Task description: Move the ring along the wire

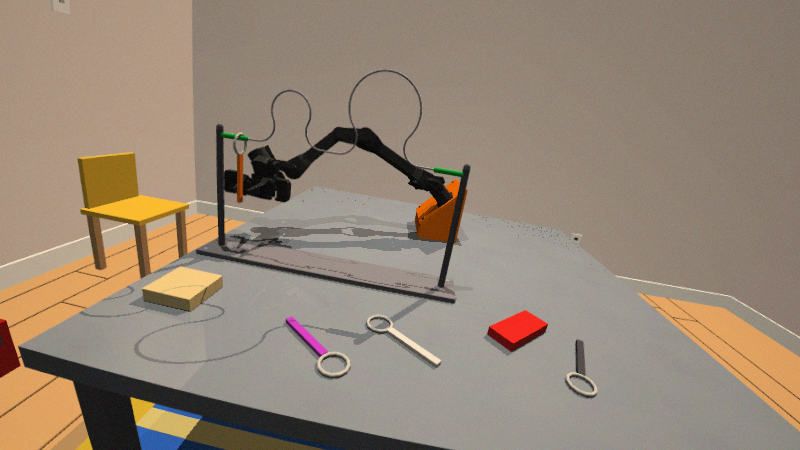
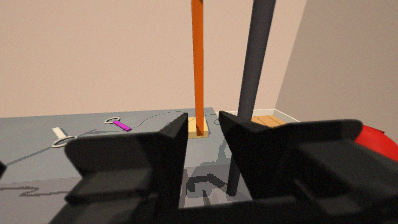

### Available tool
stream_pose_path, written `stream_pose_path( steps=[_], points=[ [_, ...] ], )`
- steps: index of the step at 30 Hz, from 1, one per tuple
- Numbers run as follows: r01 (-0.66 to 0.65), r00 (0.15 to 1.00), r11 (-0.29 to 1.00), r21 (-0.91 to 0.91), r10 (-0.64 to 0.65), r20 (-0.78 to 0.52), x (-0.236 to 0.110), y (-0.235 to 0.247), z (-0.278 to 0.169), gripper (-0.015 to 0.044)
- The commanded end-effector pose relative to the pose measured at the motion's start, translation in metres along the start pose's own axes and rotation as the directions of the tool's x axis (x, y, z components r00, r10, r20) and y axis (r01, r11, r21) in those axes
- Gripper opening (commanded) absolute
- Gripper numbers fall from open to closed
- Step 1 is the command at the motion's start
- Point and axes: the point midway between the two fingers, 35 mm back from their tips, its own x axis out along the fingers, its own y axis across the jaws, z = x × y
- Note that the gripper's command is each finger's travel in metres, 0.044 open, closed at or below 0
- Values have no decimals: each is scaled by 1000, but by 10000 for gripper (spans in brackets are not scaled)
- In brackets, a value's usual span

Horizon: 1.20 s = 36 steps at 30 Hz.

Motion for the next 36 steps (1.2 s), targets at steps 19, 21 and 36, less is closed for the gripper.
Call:
stream_pose_path(
  steps=[19, 21, 36],
  points=[
    [1, 1000, 1000, 6, -1, -5, 37, 2, -4, 160],
    [1, 1000, 1000, 6, -1, -5, 39, 2, -4, 160],
    [1, 1000, 1000, 6, -1, -5, 39, 2, -4, 160]
  ],
)
